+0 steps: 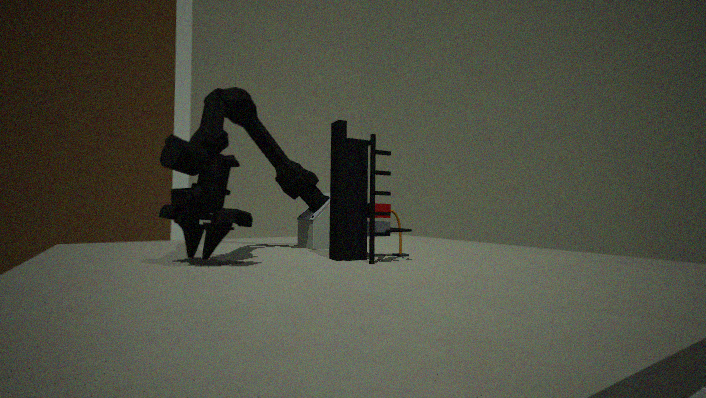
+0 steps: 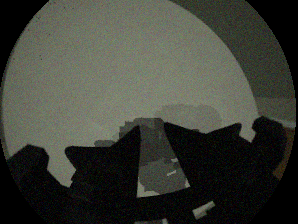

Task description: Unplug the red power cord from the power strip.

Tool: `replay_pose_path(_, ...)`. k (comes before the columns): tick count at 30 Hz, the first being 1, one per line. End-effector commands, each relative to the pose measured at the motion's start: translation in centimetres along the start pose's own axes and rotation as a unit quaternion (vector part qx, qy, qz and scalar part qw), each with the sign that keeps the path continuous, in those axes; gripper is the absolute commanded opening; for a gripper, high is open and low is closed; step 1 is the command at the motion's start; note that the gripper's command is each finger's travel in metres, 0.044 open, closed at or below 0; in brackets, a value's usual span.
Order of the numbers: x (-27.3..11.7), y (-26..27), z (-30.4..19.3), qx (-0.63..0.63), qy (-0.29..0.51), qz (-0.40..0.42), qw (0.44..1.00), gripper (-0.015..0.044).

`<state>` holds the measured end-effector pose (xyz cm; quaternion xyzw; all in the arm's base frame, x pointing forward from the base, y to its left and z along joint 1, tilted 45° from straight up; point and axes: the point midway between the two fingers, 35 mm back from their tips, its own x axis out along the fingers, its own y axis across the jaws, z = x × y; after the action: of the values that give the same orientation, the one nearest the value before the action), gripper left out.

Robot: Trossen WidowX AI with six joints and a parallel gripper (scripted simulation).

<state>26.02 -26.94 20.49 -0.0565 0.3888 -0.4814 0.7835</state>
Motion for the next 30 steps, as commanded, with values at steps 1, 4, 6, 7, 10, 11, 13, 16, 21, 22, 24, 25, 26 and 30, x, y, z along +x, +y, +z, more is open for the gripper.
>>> replay_pose_path(1,-0.8,5.0,1.4,-0.045,-0.021,0.060,0.997,0.0160)
replay_pose_path(4,-2.1,8.6,2.2,-0.072,-0.039,0.100,0.992,0.0160)
replay_pose_path(6,-3.1,11.0,2.5,-0.091,-0.051,0.127,0.986,0.0160)
replay_pose_path(7,-3.6,12.3,2.7,-0.100,-0.057,0.141,0.983,0.0160)
replay_pose_path(10,-5.5,15.9,2.9,-0.128,-0.074,0.181,0.972,0.0160)
replay_pose_path(11,-6.2,17.0,2.9,-0.138,-0.080,0.194,0.968,0.0160)
replay_pose_path(13,-7.6,19.3,2.8,-0.156,-0.091,0.220,0.959,0.0160)
replay_pose_path(16,-10.0,22.7,2.4,-0.184,-0.107,0.258,0.942,0.0160)
replay_pose_path(21,-14.4,27.9,1.1,-0.230,-0.132,0.319,0.910,0.0160)
replay_pose_path(22,-15.4,28.9,0.7,-0.240,-0.136,0.331,0.902,0.0160)
replay_pose_path(24,-17.4,30.8,-0.1,-0.261,-0.147,0.354,0.886,0.0160)
replay_pose_path(25,-18.4,31.6,-0.6,-0.272,-0.152,0.365,0.877,0.0160)
replay_pose_path(26,-19.4,32.5,-1.2,-0.283,-0.158,0.376,0.868,0.0160)
replay_pose_path(30,-23.2,35.3,-3.7,-0.335,-0.182,0.408,0.829,0.0160)
